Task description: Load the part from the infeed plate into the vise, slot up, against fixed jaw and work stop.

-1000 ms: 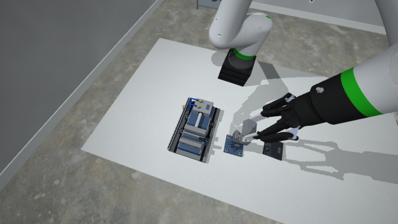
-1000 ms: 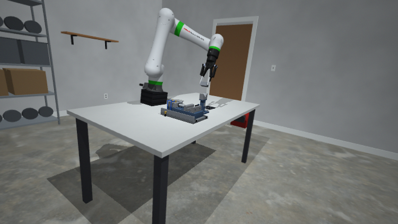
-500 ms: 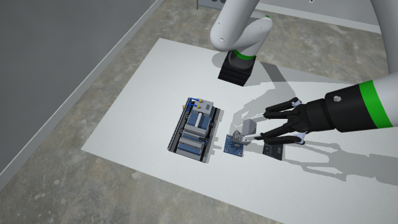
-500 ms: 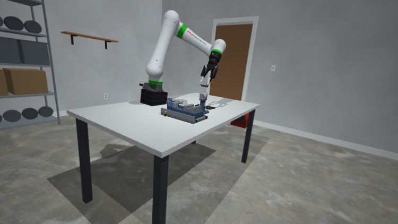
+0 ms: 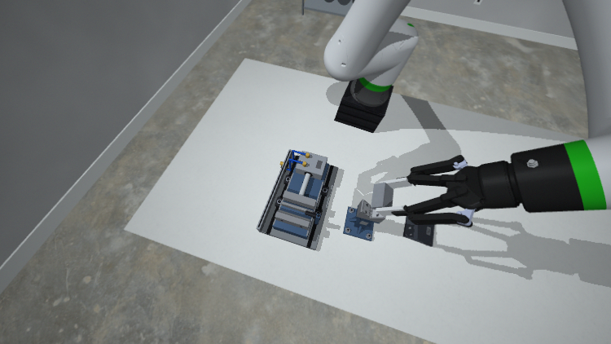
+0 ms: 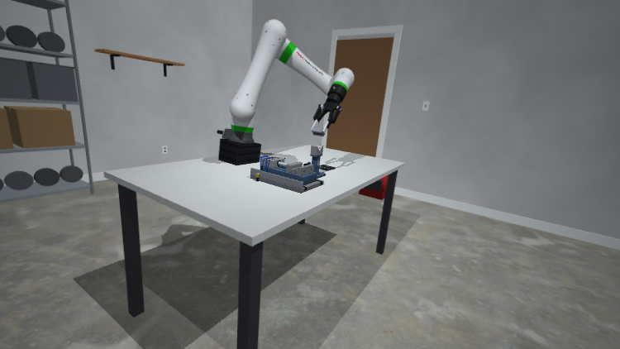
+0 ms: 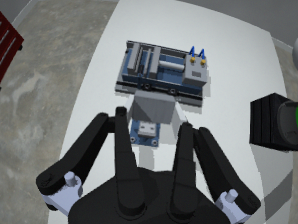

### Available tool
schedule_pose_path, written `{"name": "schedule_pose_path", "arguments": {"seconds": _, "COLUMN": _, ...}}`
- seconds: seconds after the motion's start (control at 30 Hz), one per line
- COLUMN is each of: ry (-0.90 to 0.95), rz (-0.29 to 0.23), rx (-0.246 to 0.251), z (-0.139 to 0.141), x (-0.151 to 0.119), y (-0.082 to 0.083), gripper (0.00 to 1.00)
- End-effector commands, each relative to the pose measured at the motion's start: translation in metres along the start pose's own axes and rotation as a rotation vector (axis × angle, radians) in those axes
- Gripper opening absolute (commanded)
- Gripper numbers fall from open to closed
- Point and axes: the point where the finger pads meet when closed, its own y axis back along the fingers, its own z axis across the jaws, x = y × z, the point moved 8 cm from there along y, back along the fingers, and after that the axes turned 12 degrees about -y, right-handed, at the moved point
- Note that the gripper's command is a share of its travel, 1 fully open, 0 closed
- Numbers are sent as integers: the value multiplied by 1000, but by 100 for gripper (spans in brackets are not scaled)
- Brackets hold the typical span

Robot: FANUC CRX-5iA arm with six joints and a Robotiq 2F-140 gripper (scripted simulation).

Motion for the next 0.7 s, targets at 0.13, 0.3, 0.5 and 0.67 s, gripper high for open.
{"name": "schedule_pose_path", "arguments": {"seconds": 0.13, "ry": -1, "rz": 40, "rx": 9, "z": 1, "x": -4, "y": 0, "gripper": 0}}
{"name": "schedule_pose_path", "arguments": {"seconds": 0.3, "ry": 0, "rz": 57, "rx": 12, "z": 1, "x": -6, "y": 0, "gripper": 0}}
{"name": "schedule_pose_path", "arguments": {"seconds": 0.5, "ry": -1, "rz": 74, "rx": 16, "z": 2, "x": -8, "y": 0, "gripper": 0}}
{"name": "schedule_pose_path", "arguments": {"seconds": 0.67, "ry": -1, "rz": 81, "rx": 17, "z": 2, "x": -9, "y": 0, "gripper": 0}}
